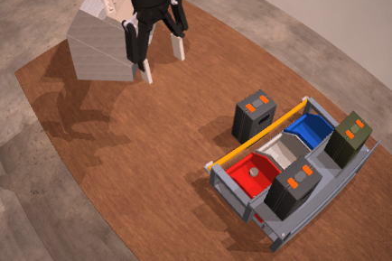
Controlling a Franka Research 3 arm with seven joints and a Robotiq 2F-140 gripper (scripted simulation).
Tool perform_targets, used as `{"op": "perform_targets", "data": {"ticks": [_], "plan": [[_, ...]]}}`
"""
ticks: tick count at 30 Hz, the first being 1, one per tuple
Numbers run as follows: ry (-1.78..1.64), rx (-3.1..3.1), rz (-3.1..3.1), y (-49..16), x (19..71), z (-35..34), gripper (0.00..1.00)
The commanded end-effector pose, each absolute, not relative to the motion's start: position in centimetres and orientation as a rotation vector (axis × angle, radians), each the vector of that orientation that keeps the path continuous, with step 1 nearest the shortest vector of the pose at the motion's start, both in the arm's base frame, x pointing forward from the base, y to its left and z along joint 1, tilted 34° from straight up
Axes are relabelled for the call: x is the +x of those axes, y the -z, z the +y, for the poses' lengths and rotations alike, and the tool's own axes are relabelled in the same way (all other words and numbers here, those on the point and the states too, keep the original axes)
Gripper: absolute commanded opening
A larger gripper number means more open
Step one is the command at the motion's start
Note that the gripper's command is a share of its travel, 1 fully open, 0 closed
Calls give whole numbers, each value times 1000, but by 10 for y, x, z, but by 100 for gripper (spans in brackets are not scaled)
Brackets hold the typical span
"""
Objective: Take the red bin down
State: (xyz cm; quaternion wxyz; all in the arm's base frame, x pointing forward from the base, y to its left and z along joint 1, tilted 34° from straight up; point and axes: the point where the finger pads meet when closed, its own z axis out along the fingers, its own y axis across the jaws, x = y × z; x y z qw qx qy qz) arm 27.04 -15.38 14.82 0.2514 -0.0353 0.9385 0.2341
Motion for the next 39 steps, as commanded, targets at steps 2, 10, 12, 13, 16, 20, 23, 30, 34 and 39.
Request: {"op": "perform_targets", "data": {"ticks": [2, 10, 12, 13, 16, 20, 23, 30, 34, 39], "plan": [[-590, -47, 2634, -184, 271, -153, 57], [-575, -37, 2656, -194, 271, -152, 57], [-575, -37, 2656, -194, 271, -152, 57], [-575, -37, 2656, -194, 271, -152, 57], [-555, -85, 2646, -203, 273, -154, 57], [-575, -37, 2656, -243, 273, -152, 57], [-575, -37, 2656, -243, 273, -152, 57], [-575, -37, 2656, -243, 273, -152, 57], [-564, -56, 2651, -262, 274, -154, 57], [-575, -37, 2656, -292, 274, -152, 57]]}}
